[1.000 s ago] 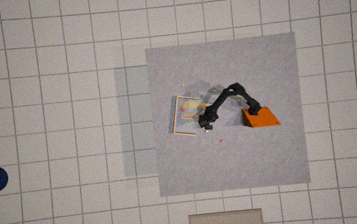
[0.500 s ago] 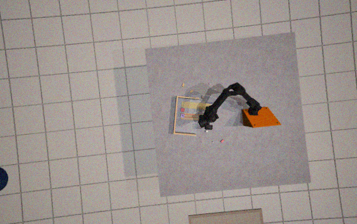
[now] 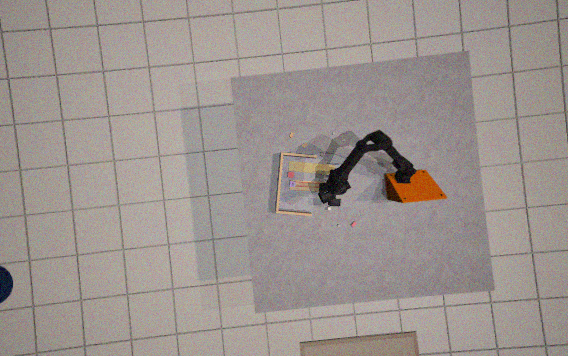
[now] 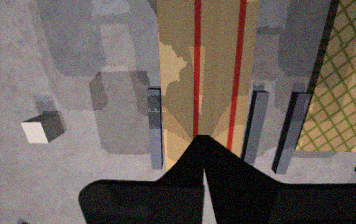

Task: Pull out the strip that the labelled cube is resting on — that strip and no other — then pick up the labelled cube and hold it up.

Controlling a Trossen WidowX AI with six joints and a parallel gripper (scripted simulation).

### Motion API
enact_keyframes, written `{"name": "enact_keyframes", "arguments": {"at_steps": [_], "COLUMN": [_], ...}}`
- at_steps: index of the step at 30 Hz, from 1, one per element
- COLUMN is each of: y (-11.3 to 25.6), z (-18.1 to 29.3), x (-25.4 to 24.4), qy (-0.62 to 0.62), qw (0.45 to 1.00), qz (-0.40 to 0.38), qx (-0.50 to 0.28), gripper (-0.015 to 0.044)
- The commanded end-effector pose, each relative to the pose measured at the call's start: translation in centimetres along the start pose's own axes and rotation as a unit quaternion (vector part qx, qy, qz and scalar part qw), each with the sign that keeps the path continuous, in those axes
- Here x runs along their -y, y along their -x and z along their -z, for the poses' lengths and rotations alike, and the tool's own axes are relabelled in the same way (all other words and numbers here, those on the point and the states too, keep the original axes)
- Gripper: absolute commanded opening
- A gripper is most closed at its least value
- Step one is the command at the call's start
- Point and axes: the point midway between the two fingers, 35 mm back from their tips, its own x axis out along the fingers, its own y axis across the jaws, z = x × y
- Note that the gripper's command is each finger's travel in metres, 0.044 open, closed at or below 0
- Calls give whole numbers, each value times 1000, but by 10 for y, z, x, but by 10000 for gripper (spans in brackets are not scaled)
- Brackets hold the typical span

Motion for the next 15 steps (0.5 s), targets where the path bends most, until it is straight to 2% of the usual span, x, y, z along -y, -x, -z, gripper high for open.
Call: {"name": "enact_keyframes", "arguments": {"at_steps": [1, 15], "y": [-3, -4], "z": [11, 33], "x": [-1, -1], "qy": [2, 3], "qw": [1000, 1000], "qz": [2, 2], "qx": [-5, -6], "gripper": [0, 0]}}
